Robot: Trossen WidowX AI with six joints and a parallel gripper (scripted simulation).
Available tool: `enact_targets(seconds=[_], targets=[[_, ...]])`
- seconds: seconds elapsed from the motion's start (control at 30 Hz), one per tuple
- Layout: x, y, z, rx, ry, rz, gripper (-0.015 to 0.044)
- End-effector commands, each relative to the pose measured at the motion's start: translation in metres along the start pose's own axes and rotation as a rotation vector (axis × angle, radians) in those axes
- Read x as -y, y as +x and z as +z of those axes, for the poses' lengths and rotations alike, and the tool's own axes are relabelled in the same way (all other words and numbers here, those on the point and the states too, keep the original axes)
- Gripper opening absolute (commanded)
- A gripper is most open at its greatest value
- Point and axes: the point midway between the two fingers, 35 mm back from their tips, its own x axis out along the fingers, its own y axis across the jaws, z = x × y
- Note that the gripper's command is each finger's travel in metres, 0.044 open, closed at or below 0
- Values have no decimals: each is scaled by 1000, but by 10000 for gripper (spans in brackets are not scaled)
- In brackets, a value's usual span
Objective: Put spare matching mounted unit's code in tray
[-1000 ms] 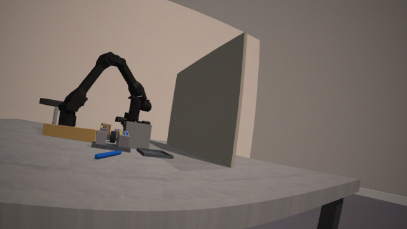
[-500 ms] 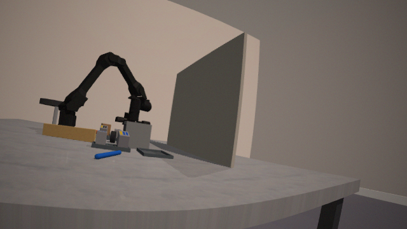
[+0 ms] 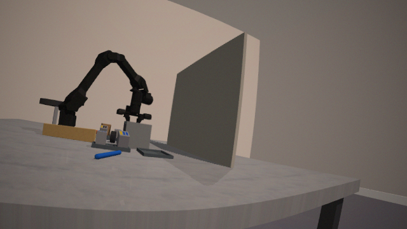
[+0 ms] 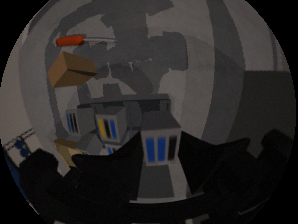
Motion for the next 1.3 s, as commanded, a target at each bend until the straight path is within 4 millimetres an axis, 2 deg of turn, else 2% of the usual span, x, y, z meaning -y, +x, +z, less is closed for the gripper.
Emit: enact_targets(seconds=[0.0,0.07,0.23,0.73,0.87,1.27], targets=[[0,-28,0,9,-4,-9,0],[-1,-37,0,9,-4,-9,0],[1,-38,1,11,2,-18,0],[-8,-108,1,9,-3,-10,0],[-8,-111,0,8,-4,-9,0],[28,-112,-67,-3,4,-17,0]])
